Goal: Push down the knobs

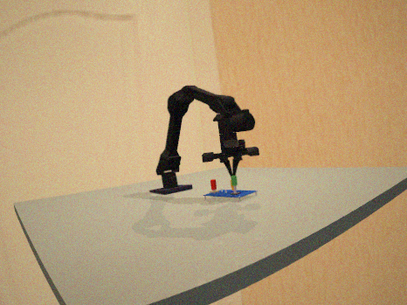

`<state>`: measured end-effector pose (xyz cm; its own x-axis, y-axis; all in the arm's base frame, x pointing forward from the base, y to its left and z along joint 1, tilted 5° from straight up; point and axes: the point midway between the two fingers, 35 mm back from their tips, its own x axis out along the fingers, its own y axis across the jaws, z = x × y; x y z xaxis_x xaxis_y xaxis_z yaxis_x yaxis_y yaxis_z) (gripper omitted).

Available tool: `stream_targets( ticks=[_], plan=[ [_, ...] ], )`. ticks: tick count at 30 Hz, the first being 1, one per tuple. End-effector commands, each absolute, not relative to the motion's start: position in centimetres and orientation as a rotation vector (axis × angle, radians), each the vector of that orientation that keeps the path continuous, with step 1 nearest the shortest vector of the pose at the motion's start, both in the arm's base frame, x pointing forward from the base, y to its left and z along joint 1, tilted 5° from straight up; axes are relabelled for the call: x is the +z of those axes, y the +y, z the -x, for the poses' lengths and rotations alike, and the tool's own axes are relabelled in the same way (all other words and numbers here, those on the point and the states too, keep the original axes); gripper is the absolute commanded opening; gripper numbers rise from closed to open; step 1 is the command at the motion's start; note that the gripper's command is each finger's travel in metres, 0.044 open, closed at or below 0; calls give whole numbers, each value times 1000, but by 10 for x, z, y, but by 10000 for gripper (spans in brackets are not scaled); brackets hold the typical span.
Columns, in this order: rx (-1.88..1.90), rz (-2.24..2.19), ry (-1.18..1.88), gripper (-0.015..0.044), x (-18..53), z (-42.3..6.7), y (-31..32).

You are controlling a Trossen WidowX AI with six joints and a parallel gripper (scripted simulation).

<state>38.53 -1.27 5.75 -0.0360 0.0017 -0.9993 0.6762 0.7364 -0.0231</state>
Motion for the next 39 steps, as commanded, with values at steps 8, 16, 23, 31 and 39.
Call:
stream_targets(
  ticks=[8, 16, 23, 31, 39],
  plan=[
    [-601, -575, 1534, 0, 49, -385, -13],
    [-601, -575, 1534, 0, 51, -385, -13],
    [-601, -575, 1534, 0, 62, -386, -13],
    [-601, -575, 1534, 0, 75, -386, -13],
    [-600, -571, 1545, 131, 71, -384, -13]
  ],
)
